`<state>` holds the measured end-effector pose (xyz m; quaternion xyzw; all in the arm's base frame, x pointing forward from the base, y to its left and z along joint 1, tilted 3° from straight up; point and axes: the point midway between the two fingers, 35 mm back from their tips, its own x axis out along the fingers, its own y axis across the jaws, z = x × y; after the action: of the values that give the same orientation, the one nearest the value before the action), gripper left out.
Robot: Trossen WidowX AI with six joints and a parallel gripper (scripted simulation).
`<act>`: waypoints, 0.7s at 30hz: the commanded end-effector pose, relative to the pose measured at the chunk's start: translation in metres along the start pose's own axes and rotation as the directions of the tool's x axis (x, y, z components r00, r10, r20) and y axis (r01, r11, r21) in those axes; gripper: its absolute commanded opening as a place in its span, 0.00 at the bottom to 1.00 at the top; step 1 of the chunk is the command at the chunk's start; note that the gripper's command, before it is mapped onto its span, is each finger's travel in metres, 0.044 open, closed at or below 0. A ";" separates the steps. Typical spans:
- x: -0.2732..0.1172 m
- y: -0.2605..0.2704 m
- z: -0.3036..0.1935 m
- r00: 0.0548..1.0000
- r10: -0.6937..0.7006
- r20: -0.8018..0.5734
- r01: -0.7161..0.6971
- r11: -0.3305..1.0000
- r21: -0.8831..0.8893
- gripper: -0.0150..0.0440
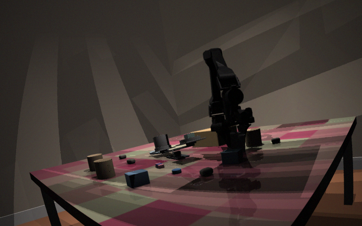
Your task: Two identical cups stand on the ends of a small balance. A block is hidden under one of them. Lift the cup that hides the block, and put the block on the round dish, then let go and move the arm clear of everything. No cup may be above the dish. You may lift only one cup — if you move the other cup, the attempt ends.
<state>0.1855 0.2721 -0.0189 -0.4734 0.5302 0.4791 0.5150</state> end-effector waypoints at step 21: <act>-0.052 0.000 0.001 1.000 0.000 0.006 0.000 1.000 0.004 1.00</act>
<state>0.1835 0.2691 0.0092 -0.4749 0.5380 0.4772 0.5072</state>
